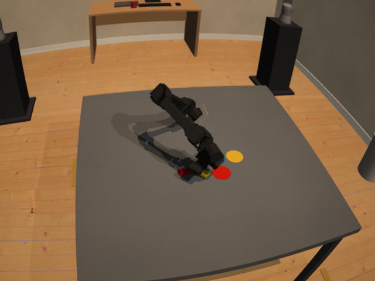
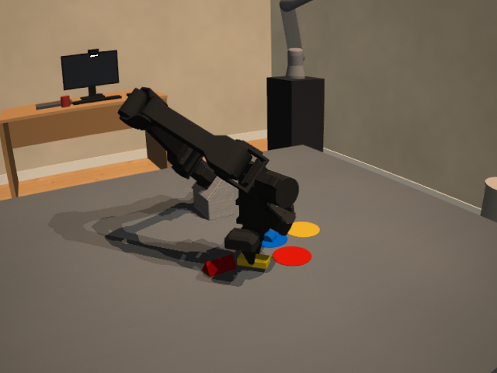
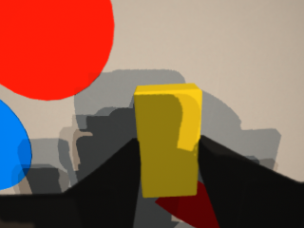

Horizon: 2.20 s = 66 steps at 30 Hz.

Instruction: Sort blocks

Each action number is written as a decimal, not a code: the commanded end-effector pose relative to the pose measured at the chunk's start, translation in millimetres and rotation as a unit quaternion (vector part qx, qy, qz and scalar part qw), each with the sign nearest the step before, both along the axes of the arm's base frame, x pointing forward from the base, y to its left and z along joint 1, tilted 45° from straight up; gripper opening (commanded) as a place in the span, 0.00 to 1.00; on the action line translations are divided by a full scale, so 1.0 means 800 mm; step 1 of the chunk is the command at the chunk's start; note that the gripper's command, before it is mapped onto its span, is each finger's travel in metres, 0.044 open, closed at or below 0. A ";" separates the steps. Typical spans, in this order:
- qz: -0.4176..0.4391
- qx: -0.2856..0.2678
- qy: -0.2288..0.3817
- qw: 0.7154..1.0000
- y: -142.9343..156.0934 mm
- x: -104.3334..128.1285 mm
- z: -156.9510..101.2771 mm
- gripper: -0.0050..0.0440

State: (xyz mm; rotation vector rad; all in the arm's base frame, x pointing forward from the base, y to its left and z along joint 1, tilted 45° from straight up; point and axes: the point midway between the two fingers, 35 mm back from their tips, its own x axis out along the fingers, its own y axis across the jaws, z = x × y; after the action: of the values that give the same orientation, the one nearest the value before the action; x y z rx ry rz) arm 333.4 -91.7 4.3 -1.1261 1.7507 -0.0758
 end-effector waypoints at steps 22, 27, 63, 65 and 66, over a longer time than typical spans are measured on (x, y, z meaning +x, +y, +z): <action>0.000 0.005 -0.017 1.000 0.068 0.014 0.072 0.28; 0.000 0.004 -0.017 1.000 0.079 0.013 0.084 0.28; 0.030 -0.002 0.030 0.999 0.133 -0.011 0.041 0.28; 0.031 -0.002 0.032 0.999 0.136 -0.013 0.036 0.28; 0.032 -0.002 0.033 0.999 0.138 -0.014 0.034 0.28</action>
State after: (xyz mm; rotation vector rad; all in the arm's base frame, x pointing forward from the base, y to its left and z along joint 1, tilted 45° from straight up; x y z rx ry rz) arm 324.7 13.0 37.6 -1.1955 1.7733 -0.0079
